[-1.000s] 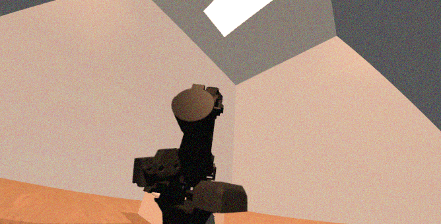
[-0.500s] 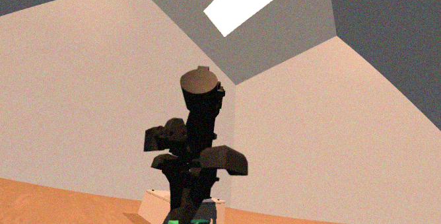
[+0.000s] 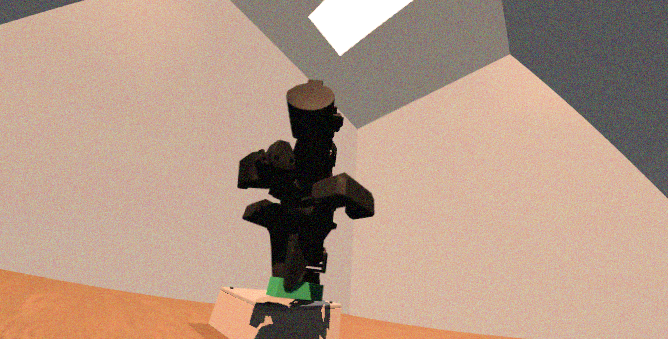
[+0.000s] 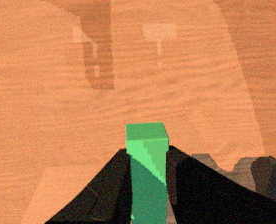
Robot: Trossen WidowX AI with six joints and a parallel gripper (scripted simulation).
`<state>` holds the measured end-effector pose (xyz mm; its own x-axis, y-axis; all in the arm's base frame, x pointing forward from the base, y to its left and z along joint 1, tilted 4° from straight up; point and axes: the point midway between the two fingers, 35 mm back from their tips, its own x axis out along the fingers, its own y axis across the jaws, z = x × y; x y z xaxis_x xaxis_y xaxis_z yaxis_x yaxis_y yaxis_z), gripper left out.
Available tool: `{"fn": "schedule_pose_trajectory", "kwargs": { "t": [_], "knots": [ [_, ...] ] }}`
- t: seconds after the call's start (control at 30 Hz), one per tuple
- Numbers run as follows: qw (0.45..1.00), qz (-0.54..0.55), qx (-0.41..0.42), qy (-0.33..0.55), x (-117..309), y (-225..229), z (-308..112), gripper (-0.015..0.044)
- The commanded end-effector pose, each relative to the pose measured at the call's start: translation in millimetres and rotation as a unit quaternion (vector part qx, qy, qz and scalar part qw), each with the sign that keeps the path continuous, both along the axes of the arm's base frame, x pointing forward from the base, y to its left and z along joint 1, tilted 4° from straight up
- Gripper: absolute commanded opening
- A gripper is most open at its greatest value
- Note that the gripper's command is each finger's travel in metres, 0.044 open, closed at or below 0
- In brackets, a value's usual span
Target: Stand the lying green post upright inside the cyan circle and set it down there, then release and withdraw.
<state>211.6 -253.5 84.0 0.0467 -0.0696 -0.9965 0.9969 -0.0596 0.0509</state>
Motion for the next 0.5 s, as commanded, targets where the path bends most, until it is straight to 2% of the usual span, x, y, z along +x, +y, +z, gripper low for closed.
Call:
{"fn": "schedule_pose_trajectory", "kwargs": {
  "t": [0.0,0.17,0.47],
  "knots": [
    [1.0,-0.003,-0.004,-0.002,-2,2,15,0.0023],
    [1.0,-0.003,-0.004,-0.002,-4,4,28,0.0023],
    [0.999,0.04,-0.003,-0.002,9,15,29,0.0023]
  ]
}}
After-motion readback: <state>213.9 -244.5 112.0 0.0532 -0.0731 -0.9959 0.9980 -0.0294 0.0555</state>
